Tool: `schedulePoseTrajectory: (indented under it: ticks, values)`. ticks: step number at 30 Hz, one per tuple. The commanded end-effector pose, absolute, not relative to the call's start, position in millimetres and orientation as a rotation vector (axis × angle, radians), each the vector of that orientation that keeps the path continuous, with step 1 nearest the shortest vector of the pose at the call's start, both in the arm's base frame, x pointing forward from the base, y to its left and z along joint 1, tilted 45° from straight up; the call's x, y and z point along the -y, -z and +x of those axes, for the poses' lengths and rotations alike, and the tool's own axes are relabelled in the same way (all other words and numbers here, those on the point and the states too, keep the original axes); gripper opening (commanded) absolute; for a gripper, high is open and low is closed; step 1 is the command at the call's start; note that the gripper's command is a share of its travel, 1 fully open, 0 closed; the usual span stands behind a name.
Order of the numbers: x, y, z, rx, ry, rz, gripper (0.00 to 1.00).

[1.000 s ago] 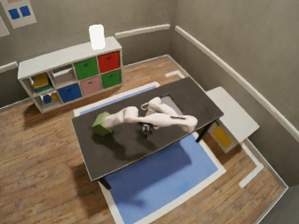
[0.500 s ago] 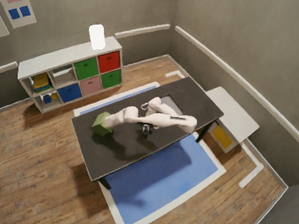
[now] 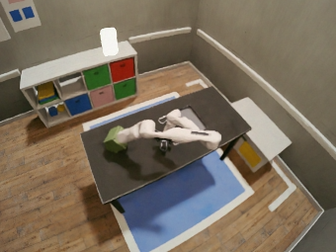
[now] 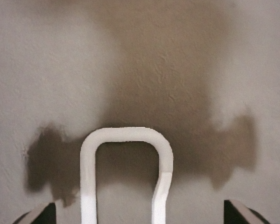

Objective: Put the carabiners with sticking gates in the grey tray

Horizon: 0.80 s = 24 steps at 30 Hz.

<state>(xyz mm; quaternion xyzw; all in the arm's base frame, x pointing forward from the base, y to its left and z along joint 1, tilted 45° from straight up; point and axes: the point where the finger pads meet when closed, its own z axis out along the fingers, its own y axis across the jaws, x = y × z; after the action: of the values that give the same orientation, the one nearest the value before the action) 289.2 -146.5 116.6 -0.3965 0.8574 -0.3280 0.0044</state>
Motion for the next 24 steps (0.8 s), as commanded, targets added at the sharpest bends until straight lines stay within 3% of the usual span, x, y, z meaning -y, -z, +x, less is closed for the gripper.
schedulePoseTrajectory:
  ticks: [1, 24]
  values:
    - [149, -117, 289, -2.450, 1.102, -1.242, 1.00]
    - [164, -98, 301, -2.451, 1.103, -1.243, 1.00]
